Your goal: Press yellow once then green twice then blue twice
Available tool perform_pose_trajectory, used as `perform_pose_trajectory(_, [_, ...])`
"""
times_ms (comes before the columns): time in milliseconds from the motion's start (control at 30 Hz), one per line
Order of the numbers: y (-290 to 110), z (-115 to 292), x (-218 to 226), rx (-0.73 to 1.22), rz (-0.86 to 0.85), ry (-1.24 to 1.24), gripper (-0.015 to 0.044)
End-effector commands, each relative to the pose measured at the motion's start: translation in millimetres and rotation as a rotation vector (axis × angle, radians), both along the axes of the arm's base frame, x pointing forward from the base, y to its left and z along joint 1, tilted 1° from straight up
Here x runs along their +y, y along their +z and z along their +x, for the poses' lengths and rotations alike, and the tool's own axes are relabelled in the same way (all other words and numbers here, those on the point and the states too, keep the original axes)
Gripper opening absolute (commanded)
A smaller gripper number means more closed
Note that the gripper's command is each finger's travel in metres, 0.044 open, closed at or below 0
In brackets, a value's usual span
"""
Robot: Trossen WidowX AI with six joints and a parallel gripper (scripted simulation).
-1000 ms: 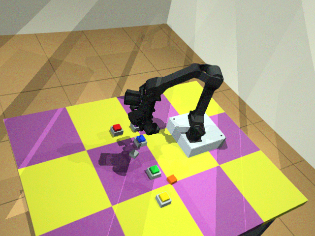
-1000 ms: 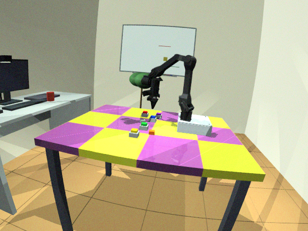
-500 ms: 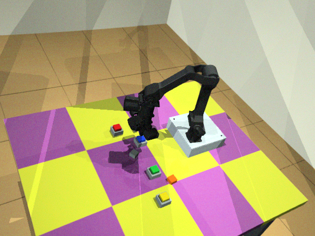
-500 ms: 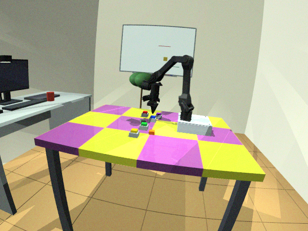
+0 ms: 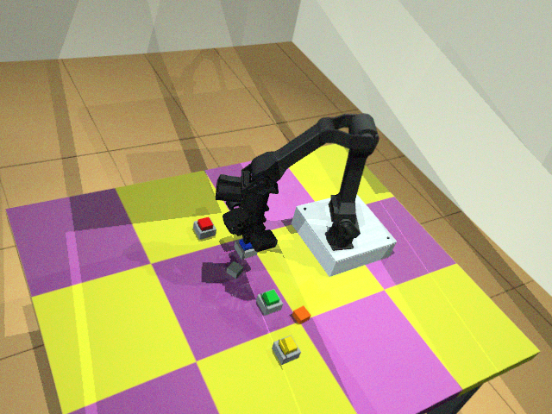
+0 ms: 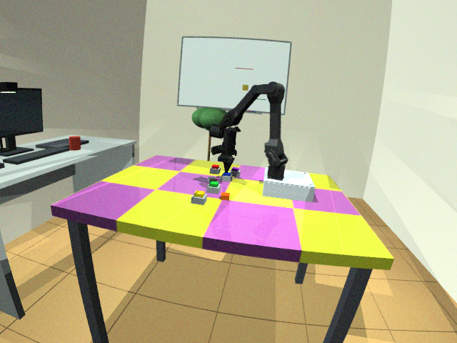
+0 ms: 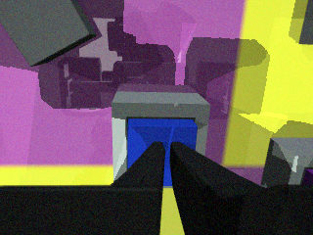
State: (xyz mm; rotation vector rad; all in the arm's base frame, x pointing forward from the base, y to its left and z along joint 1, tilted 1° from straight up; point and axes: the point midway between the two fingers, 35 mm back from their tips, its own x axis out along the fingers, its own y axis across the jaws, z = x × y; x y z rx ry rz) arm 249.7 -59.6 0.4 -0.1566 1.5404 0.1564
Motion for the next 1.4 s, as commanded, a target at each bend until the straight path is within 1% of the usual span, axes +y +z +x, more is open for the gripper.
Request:
perform_pose_trajectory(0, [-5,-3,1,0.015,0.004,0.005,0.0020])
perform_pose_trajectory(700, [-5,-3,1,0.015,0.004,0.005,0.0020])
perform_pose_trajectory(833, [27,-3,1,0.013,0.004,0.005,0.0020])
perform_pose_trajectory(867, [29,-3,1,0.014,0.004,0.005,0.0020])
perform_pose_trajectory(1067, [28,-3,1,0.014,0.004,0.005,0.0020])
perform_pose_trajectory(1367, [14,-3,1,0.014,0.004,0.005,0.0020])
